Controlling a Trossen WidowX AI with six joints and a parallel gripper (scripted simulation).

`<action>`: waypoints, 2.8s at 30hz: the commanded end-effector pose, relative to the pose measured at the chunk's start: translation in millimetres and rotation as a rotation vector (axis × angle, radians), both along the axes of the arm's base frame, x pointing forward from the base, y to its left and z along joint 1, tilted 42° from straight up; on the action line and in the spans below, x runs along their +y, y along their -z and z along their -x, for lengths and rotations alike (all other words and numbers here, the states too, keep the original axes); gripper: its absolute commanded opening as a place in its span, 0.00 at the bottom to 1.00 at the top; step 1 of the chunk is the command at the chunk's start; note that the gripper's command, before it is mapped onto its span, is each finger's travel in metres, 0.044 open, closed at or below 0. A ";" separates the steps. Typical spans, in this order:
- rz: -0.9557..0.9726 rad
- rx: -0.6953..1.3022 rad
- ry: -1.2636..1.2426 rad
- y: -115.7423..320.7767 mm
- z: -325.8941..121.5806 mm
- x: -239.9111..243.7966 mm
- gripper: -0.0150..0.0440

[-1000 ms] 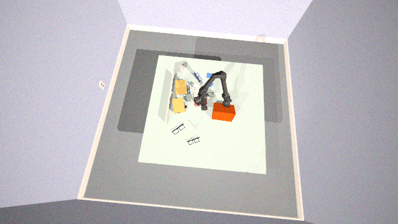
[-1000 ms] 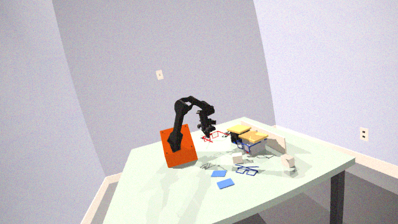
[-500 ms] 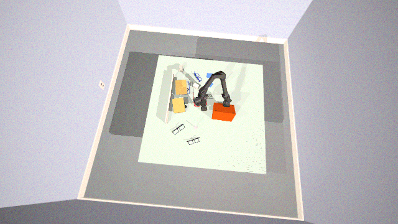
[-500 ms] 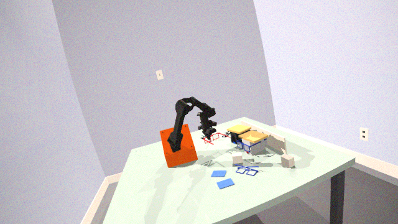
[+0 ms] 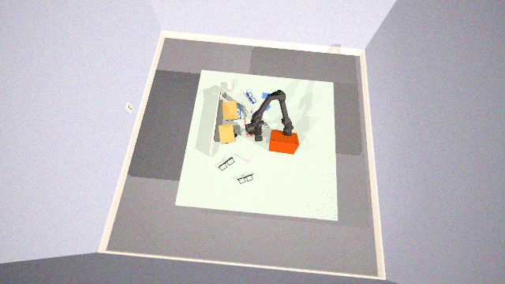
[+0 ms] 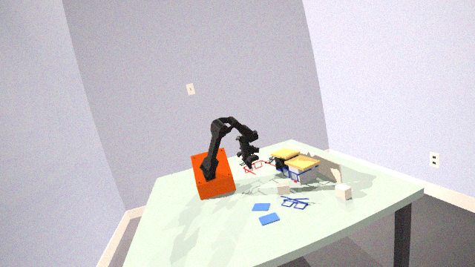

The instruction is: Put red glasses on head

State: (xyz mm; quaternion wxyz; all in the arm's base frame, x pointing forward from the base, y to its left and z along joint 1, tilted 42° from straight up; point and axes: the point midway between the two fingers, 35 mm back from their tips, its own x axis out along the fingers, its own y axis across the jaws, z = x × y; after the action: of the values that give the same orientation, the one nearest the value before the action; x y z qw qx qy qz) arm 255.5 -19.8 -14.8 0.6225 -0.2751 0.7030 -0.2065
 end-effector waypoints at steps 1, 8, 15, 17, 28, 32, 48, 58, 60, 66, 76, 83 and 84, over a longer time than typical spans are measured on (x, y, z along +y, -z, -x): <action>0.008 0.012 -0.004 4.7 3.0 -4.8 0.25; 0.008 0.012 -0.004 9.8 3.4 -9.3 0.25; 0.008 0.012 -0.004 14.9 4.0 -13.8 0.25; 0.008 0.012 -0.004 16.3 4.2 -15.1 0.25; 0.009 0.012 -0.004 23.9 5.6 -22.2 0.25; 0.010 0.012 -0.003 26.7 6.2 -24.8 0.25; 0.012 0.012 -0.003 37.1 9.3 -35.1 0.25; 0.014 0.013 -0.002 43.3 11.6 -41.5 0.25; 0.015 0.013 -0.002 44.5 12.2 -42.8 0.25; 0.016 0.013 -0.002 47.1 13.3 -45.6 0.25; 0.010 0.003 0.002 45.9 10.4 -43.8 0.44; 0.010 0.004 0.002 45.2 10.4 -44.0 0.44; 0.010 0.004 0.002 44.8 10.4 -44.0 0.44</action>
State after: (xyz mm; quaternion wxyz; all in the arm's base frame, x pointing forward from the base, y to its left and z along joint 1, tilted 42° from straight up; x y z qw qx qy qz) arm 244.9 -63.6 -60.7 0.6196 -0.2781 0.7033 -0.2100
